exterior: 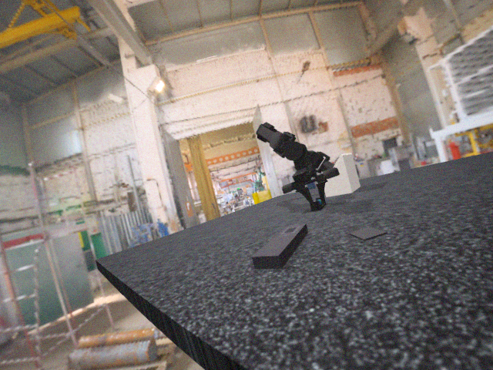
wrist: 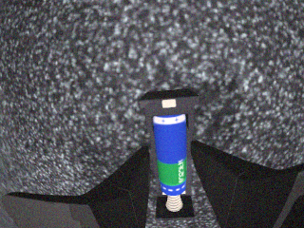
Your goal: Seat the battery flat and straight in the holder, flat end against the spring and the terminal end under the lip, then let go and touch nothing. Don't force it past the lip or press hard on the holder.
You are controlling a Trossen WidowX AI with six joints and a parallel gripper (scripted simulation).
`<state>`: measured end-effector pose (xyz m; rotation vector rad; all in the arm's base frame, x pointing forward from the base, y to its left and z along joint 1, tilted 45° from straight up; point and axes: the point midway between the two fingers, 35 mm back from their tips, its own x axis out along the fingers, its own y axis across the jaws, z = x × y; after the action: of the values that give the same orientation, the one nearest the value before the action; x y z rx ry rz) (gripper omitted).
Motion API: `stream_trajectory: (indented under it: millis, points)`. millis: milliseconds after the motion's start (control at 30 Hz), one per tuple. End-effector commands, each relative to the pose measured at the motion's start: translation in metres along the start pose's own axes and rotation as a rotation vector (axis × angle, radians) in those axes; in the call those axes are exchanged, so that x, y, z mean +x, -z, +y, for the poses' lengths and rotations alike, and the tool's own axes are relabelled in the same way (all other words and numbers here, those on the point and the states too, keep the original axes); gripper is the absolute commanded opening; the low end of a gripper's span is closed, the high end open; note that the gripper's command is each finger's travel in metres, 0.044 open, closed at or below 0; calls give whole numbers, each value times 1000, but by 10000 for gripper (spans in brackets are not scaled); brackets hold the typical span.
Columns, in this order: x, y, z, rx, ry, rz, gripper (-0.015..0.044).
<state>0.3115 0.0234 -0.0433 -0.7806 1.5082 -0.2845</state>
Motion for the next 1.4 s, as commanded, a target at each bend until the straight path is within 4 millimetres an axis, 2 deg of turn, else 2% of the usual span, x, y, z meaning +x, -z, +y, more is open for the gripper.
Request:
stream_trajectory:
  millis: [0,300,367,567,667,1367]
  points:
    - [-6,-1,1,3,-1,-1,161]
    - [-14,0,1,3,-2,0,161]
    - [-18,1,2,-4,3,2,213]
    - [-78,0,8,2,-5,0,371]
    - [-85,2,10,2,-5,0,440]
    - [-85,2,10,2,-5,0,440]
